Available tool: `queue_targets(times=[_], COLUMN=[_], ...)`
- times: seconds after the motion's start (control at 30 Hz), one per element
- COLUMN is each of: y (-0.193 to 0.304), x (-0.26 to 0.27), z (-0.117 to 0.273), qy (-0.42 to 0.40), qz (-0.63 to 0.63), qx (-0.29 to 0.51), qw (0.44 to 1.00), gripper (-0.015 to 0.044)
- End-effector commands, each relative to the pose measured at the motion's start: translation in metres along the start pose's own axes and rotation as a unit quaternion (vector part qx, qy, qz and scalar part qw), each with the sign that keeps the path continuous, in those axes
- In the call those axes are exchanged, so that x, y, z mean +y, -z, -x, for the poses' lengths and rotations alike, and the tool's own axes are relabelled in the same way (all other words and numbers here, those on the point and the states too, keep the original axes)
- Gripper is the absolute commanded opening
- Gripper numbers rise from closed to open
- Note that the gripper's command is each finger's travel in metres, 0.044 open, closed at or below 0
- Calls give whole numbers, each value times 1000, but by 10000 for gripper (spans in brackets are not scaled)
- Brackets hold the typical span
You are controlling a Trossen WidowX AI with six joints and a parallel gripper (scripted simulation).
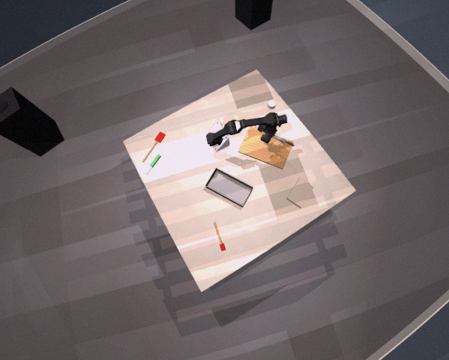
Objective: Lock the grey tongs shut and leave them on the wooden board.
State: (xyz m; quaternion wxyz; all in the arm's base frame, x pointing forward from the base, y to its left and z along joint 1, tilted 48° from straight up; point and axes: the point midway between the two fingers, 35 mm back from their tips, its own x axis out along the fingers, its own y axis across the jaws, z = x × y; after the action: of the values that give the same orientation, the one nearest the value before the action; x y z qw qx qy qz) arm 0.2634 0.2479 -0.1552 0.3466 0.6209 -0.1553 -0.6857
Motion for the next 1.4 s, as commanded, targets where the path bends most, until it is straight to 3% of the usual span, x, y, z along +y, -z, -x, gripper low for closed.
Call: queue_targets(times=[0.0,1.37], y=[5,-8], x=[-4,-16], z=[5,6], qy=[6,3], qz=[5,16], qx=[46,363], qw=[999,932], gripper=[-150,-150])
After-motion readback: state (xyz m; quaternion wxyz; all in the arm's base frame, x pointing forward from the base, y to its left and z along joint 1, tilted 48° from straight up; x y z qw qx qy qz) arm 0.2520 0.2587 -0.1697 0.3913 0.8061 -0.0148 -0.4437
